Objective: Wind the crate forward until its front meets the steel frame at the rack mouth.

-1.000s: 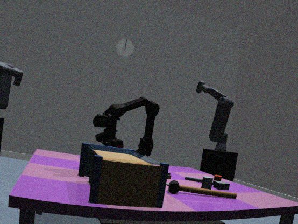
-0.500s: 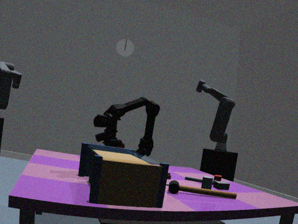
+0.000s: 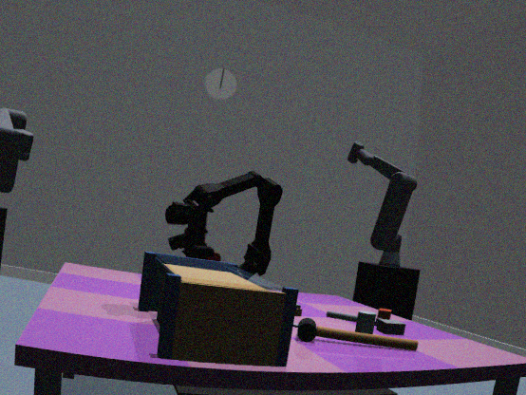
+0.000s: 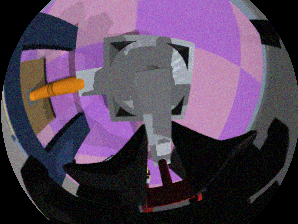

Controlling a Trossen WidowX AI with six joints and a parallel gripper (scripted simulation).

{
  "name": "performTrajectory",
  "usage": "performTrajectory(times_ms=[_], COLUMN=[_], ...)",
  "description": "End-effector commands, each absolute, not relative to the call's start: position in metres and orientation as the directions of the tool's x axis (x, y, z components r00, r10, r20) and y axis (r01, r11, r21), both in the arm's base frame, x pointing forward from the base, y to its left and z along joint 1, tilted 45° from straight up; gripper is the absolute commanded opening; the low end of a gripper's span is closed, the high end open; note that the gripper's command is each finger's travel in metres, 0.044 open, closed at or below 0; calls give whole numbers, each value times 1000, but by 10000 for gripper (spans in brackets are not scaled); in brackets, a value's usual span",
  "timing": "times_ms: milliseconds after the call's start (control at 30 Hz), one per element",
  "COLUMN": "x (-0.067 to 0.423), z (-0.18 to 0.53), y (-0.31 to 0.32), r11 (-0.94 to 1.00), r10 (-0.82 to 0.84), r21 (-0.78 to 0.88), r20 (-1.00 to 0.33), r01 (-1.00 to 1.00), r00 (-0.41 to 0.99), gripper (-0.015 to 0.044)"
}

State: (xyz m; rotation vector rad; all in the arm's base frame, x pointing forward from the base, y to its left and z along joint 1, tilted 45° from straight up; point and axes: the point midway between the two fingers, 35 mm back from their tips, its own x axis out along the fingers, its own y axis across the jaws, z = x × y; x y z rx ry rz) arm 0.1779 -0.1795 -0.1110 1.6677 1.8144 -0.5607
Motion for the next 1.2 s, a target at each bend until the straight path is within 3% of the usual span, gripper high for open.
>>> performTrajectory(times_ms=[0, 1167], x=[178, 180], z=[-115, -116], y=[-178, -178], r11=[120, 7], r10=[734, 737], r21=[98, -9], r20=[-679, -675], r01=[988, 1000], r00=[-22, -11], gripper=[0, 0])
